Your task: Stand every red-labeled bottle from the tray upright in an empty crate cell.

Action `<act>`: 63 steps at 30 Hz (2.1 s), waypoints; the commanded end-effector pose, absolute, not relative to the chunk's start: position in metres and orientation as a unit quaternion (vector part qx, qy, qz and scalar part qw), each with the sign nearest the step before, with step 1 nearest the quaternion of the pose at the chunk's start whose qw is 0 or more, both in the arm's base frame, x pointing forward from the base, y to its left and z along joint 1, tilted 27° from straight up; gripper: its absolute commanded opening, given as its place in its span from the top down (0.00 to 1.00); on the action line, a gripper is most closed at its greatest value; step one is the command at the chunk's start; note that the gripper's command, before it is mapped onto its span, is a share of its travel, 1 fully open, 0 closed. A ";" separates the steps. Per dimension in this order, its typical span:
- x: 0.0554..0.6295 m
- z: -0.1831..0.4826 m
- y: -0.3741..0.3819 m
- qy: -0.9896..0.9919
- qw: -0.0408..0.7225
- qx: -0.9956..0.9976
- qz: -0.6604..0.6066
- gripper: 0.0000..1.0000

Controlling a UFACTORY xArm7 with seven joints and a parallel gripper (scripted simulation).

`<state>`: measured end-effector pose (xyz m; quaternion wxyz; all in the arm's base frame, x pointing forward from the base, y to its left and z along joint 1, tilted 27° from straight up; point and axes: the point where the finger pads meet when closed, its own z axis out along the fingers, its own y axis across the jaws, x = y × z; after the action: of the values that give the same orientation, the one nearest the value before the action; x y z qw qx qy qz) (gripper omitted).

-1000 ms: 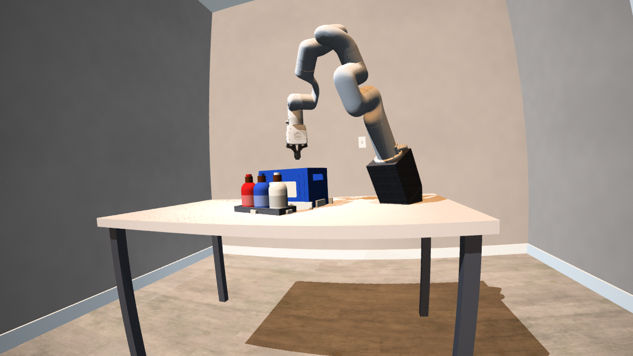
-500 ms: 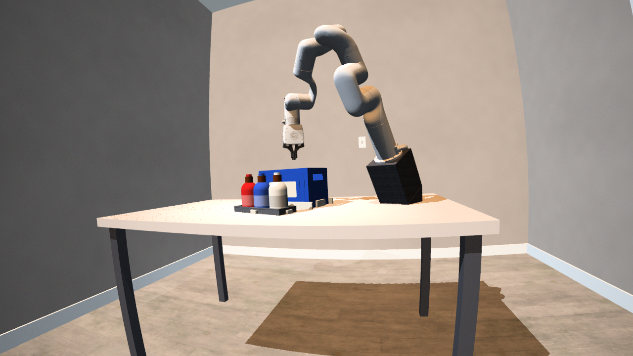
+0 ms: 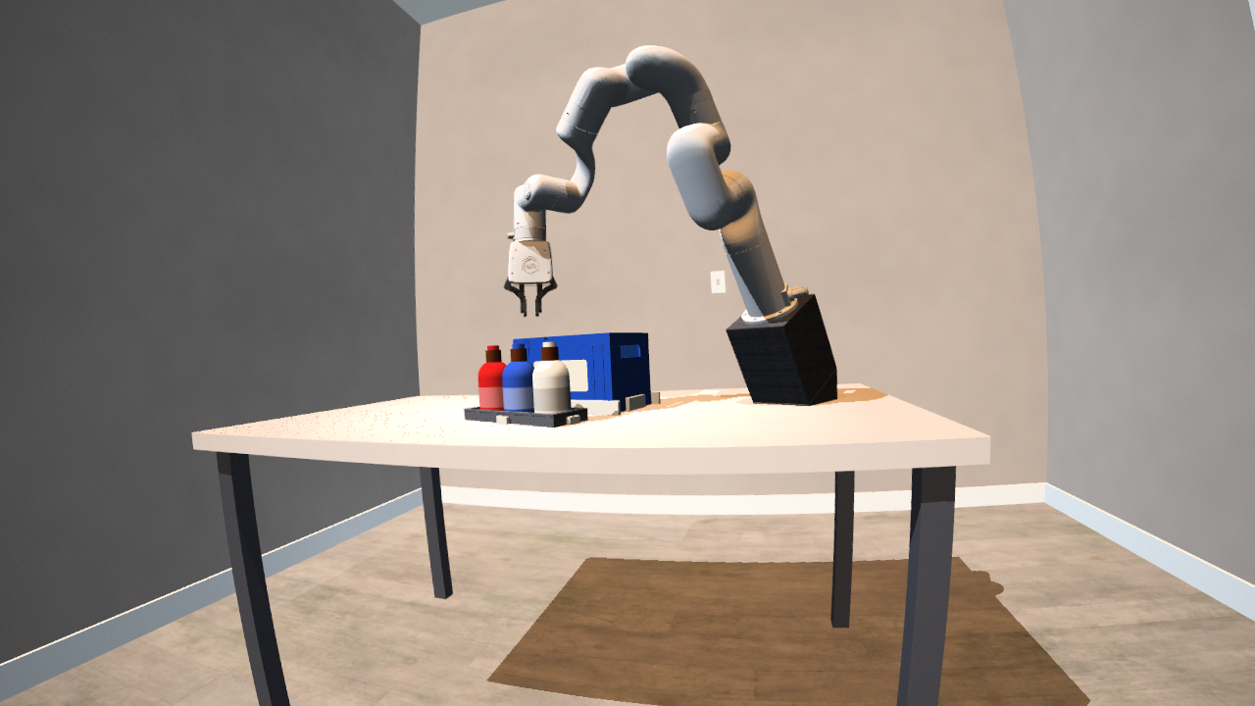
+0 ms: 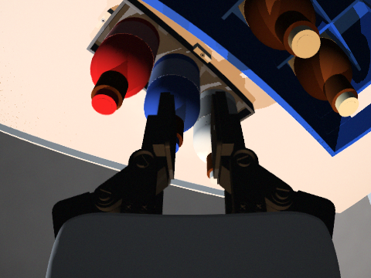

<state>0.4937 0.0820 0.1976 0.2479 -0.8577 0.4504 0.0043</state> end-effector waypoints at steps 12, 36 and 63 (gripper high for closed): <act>0.536 0.244 0.163 0.461 0.237 -0.855 0.008 0.35; 0.536 0.243 0.163 0.461 0.237 -0.855 0.008 0.35; 0.541 0.226 0.171 0.461 0.237 -0.855 0.008 0.35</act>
<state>0.5380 0.1698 0.2284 0.2362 -0.8556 0.4605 0.0100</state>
